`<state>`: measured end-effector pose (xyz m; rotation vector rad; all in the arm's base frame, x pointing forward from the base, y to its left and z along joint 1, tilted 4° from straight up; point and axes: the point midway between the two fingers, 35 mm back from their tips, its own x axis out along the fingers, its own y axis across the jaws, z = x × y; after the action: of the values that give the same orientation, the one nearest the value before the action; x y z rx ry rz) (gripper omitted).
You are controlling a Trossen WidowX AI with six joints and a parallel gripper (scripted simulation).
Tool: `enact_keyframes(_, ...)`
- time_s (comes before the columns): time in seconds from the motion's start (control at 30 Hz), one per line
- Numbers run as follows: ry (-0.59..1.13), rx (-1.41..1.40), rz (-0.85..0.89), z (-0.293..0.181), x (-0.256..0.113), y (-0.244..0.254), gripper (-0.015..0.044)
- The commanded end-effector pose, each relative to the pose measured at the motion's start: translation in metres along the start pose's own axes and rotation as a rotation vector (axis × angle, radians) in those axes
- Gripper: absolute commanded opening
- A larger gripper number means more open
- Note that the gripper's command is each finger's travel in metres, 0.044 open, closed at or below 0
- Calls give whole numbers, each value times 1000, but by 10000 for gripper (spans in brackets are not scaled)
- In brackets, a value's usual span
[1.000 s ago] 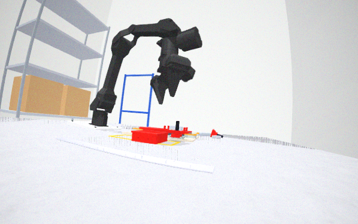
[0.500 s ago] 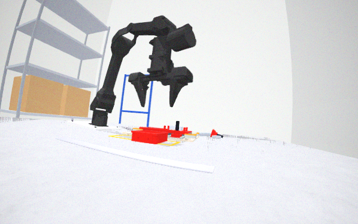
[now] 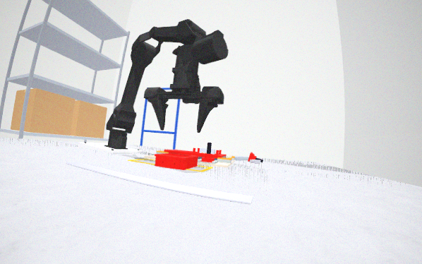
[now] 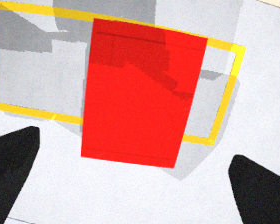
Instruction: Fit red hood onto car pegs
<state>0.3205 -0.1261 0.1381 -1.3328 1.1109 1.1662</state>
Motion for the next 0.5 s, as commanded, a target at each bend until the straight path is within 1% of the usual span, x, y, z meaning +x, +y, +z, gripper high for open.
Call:
enact_keyframes(0.0,-7,-5,3,1,5,1,440)
enact_keyframes(0.47,-7,-5,3,1,17,0,440)
